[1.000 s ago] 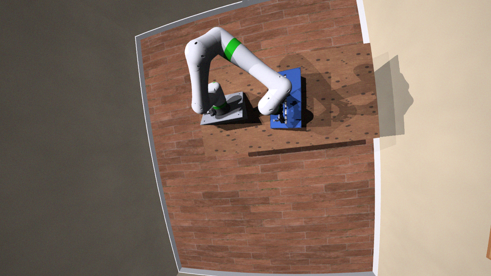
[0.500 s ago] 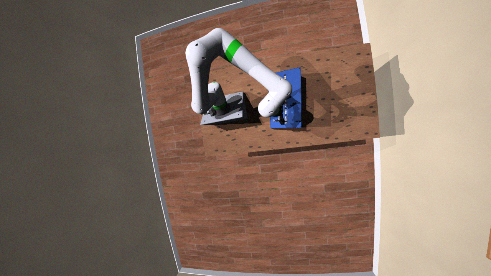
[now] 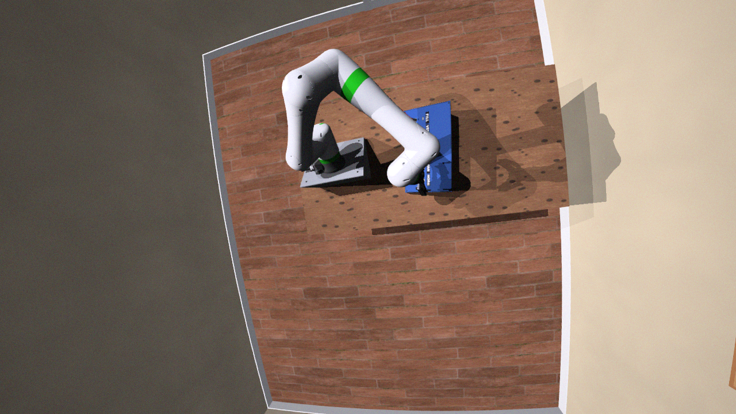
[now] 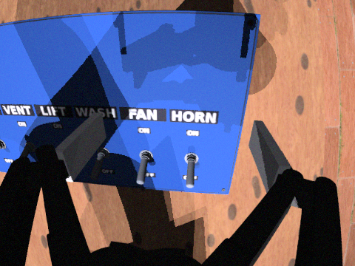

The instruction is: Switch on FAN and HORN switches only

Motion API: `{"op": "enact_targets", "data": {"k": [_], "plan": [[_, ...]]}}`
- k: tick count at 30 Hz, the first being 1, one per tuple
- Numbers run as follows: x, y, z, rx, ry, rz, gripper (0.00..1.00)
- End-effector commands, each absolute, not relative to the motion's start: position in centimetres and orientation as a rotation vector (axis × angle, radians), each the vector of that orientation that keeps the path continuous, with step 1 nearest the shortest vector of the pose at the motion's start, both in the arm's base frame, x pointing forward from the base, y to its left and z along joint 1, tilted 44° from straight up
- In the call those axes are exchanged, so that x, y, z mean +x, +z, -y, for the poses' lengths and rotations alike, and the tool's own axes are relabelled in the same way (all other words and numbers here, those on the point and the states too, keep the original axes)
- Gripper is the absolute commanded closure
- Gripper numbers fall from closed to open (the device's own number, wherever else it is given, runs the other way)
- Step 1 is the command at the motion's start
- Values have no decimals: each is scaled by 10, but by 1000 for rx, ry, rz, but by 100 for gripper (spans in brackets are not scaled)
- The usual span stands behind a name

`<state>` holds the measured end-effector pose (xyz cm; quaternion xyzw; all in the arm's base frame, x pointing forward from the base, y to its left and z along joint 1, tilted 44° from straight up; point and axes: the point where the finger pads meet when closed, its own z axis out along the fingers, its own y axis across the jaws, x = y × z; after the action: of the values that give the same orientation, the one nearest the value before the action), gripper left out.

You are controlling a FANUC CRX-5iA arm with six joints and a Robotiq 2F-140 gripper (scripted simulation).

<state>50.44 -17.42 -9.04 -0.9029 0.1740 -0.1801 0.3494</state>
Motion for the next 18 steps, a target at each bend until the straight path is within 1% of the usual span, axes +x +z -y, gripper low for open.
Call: {"op": "enact_targets", "data": {"k": [1, 18], "plan": [[503, -97, 181, -2339, -467, -451, 0], [501, -102, 186, -2339, -467, -451, 0]]}}
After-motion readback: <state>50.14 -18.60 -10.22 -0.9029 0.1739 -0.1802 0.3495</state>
